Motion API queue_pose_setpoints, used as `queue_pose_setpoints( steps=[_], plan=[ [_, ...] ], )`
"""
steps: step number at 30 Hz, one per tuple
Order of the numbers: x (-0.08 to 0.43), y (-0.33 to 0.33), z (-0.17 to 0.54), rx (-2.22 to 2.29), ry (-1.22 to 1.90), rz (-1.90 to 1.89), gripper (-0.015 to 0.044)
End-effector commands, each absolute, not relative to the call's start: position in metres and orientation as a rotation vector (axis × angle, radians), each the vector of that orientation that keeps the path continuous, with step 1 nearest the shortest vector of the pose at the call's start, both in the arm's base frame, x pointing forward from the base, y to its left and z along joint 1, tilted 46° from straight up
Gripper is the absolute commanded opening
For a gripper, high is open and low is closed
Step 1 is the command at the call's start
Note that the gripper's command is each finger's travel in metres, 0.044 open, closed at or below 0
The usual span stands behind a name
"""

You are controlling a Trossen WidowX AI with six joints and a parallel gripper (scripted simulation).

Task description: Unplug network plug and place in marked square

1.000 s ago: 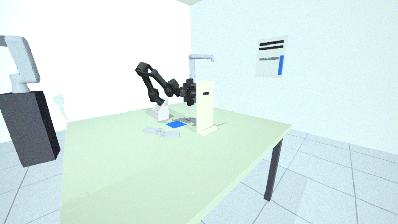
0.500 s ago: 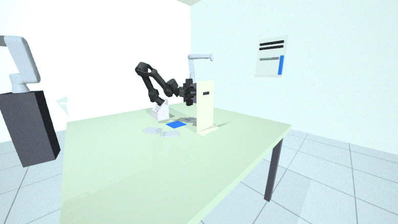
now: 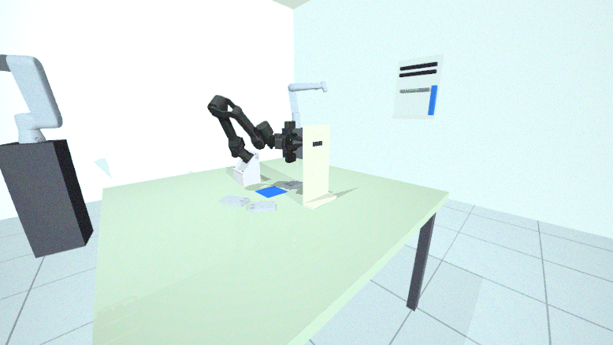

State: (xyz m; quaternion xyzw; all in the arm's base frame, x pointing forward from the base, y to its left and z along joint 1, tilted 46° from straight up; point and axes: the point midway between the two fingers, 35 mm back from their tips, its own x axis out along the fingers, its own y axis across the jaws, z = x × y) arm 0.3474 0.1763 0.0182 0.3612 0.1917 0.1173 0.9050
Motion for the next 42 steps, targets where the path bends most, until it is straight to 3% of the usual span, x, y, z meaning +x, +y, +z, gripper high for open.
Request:
queue_pose_setpoints(
  steps=[1, 42],
  plan=[
    [0.343, 0.174, 0.017, 0.749, 0.399, 0.236, 0.0000],
    [0.323, 0.175, 0.022, 0.747, 0.398, 0.241, 0.0000]
  ],
)
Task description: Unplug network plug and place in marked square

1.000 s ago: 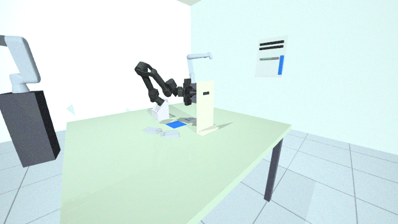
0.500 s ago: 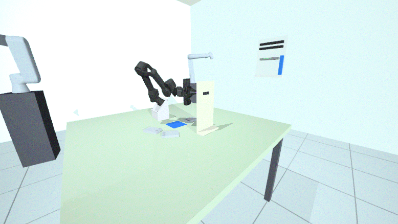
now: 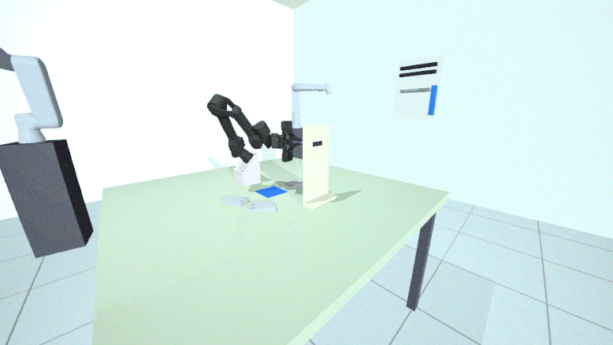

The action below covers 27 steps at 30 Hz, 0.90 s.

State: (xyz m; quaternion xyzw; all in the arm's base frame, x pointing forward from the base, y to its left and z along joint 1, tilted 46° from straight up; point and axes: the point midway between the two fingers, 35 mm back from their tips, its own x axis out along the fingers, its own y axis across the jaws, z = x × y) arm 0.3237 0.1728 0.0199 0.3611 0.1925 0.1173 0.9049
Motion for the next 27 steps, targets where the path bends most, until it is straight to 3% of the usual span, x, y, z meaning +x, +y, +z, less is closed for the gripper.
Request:
queue_pose_setpoints(
  steps=[1, 27],
  plan=[
    [0.323, 0.177, 0.023, 0.747, 0.398, 0.241, 0.0000],
    [0.299, 0.211, 0.061, 0.753, 0.405, 0.230, 0.0000]
  ],
)
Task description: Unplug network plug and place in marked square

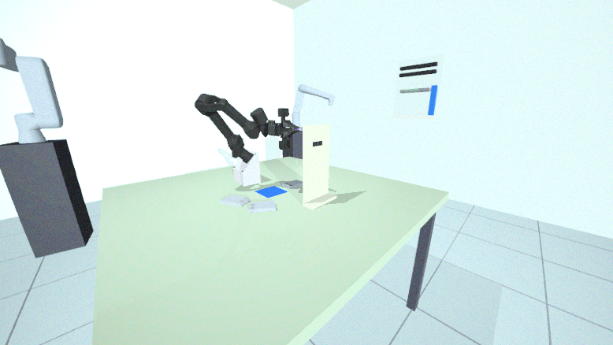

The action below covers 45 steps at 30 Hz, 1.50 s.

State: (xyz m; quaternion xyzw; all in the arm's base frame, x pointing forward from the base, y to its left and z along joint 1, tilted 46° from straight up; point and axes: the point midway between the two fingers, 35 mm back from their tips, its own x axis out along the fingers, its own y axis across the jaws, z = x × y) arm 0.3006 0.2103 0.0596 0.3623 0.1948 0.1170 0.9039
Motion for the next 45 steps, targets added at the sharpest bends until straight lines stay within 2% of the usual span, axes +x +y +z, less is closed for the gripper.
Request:
queue_pose_setpoints(
  steps=[1, 16, 35, 45],
  plan=[
    [0.299, 0.208, 0.059, 0.755, 0.411, 0.215, 0.0000],
    [0.278, 0.124, 0.000, 0.773, 0.518, -0.245, 0.0000],
    [0.215, 0.013, -0.029, 0.679, 0.453, -0.773, 0.0000],
    [0.209, 0.004, -0.030, 0.666, 0.441, -0.808, 0.0000]
  ],
)
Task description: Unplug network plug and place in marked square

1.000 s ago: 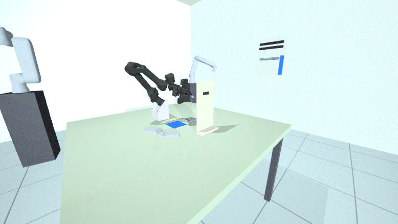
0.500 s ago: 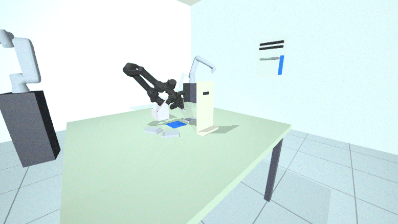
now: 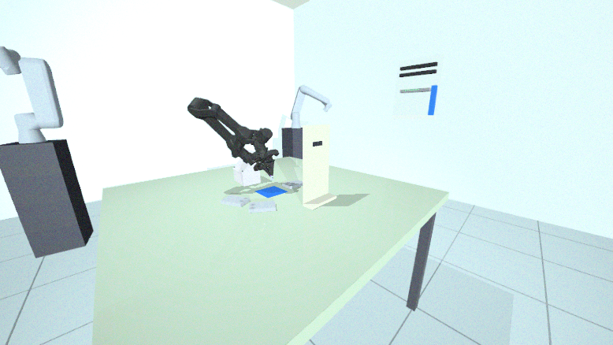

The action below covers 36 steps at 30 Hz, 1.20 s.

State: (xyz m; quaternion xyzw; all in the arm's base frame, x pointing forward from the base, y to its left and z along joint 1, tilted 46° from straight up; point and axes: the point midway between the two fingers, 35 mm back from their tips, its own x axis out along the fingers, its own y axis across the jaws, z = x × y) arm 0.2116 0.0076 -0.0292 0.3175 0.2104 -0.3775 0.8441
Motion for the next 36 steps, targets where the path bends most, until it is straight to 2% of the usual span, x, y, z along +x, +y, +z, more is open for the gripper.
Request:
queue_pose_setpoints(
  steps=[1, 36],
  plan=[
    [0.209, 0.004, -0.031, 0.667, 0.441, -0.809, 0.0000],
    [0.214, -0.006, -0.048, 0.670, 0.450, -0.814, 0.0000]
  ],
)
